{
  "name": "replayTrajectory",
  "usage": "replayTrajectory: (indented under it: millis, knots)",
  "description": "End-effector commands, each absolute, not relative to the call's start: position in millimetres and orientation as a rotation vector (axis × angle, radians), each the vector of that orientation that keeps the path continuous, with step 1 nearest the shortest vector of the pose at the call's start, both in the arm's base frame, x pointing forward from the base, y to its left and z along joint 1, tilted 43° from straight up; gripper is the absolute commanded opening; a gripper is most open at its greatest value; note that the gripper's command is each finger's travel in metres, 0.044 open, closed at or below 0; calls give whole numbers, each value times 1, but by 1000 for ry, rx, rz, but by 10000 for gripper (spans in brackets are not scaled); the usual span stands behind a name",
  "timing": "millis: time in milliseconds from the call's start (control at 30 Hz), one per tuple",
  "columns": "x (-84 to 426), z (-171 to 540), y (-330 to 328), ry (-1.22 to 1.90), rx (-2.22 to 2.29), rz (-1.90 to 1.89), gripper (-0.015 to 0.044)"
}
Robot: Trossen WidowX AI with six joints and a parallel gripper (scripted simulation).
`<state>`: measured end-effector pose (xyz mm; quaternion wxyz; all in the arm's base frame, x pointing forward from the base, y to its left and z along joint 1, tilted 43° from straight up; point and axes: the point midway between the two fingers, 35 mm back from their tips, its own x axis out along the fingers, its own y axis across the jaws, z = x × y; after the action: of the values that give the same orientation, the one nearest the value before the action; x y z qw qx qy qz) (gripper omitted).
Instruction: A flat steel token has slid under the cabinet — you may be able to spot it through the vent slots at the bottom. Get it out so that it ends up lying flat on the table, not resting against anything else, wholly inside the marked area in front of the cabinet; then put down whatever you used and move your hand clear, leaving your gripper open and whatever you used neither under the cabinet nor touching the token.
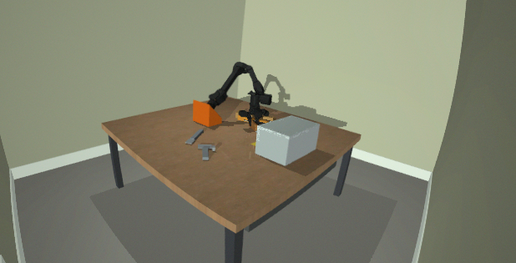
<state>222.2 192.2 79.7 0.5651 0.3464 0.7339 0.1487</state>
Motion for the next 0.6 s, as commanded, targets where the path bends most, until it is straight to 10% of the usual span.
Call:
replayTrajectory:
  millis: [0, 567]
  knots:
    - [223, 80, 191, 1737, 844, 317, 0]
    - [227, 70, 180, 1750, 874, 279, 0]
